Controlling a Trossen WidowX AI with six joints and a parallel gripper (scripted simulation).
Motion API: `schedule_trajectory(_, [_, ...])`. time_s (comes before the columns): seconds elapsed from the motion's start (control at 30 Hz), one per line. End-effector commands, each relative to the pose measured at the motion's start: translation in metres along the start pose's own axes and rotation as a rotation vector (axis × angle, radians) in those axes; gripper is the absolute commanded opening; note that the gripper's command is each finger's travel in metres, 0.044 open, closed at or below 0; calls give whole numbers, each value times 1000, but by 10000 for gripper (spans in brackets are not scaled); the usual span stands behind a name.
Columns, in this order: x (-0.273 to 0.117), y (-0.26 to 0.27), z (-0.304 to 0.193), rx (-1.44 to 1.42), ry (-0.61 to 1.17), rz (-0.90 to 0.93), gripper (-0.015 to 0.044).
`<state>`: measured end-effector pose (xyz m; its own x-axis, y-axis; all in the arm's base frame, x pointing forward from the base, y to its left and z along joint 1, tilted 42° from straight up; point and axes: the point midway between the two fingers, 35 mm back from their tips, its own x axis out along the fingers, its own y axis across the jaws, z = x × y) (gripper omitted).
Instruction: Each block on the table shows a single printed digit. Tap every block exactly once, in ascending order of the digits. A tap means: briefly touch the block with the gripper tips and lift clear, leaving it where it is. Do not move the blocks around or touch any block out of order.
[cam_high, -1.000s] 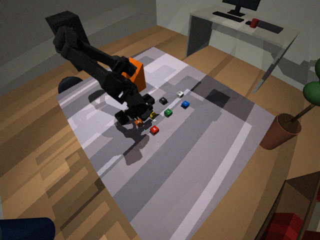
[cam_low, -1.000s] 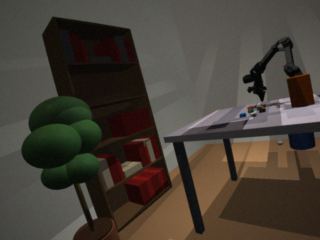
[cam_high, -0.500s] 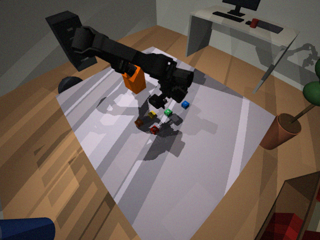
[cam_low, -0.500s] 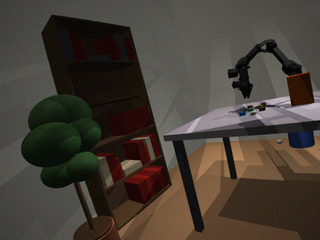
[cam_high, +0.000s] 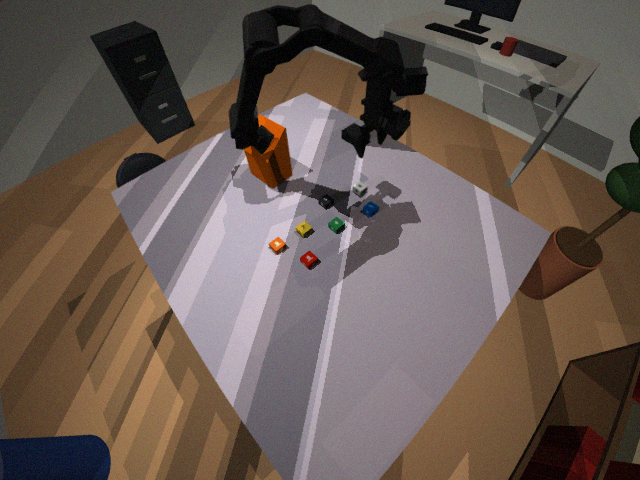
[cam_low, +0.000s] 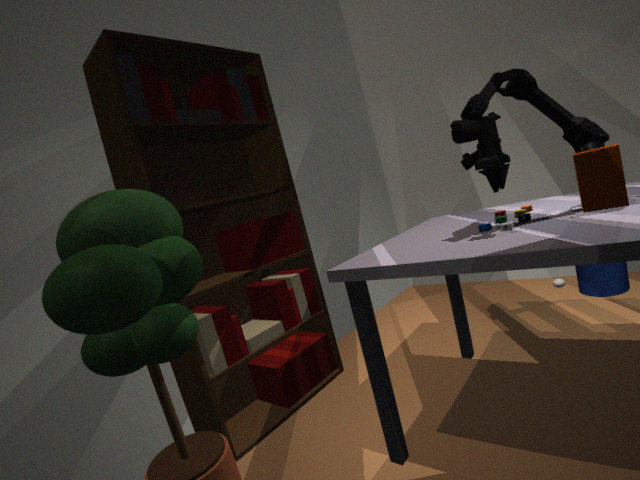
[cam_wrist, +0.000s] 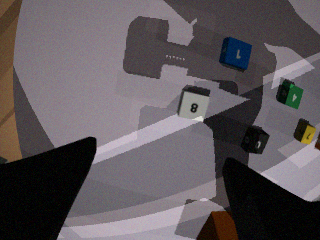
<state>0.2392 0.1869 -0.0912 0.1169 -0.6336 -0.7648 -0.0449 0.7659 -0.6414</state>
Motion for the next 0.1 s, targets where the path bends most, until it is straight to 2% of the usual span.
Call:
schedule_trajectory(0.0, [0,8,-4,26,6,-12,400])
schedule_trajectory(0.07, [0,8,-4,26,6,-12,400])
